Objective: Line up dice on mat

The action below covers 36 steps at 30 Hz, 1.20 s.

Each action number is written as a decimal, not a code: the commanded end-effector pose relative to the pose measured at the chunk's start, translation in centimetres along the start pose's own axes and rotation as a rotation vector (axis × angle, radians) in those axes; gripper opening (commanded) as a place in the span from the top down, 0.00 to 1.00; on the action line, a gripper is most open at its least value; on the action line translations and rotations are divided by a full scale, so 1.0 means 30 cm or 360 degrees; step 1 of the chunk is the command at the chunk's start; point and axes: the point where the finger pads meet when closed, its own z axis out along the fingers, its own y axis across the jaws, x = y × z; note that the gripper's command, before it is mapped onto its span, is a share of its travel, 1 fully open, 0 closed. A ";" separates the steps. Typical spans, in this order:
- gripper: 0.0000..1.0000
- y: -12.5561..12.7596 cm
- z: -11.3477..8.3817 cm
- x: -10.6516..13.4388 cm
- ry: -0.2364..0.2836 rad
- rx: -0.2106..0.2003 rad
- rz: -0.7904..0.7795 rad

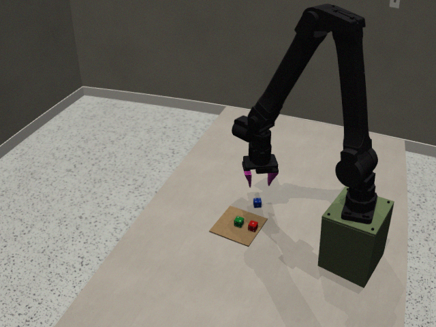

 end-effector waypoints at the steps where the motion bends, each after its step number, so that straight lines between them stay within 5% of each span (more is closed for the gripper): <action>1: 0.61 0.050 -0.012 -0.025 -0.0031 -0.0039 0.0043; 36: 0.61 0.039 -0.011 -0.034 -0.0033 -0.0036 0.0052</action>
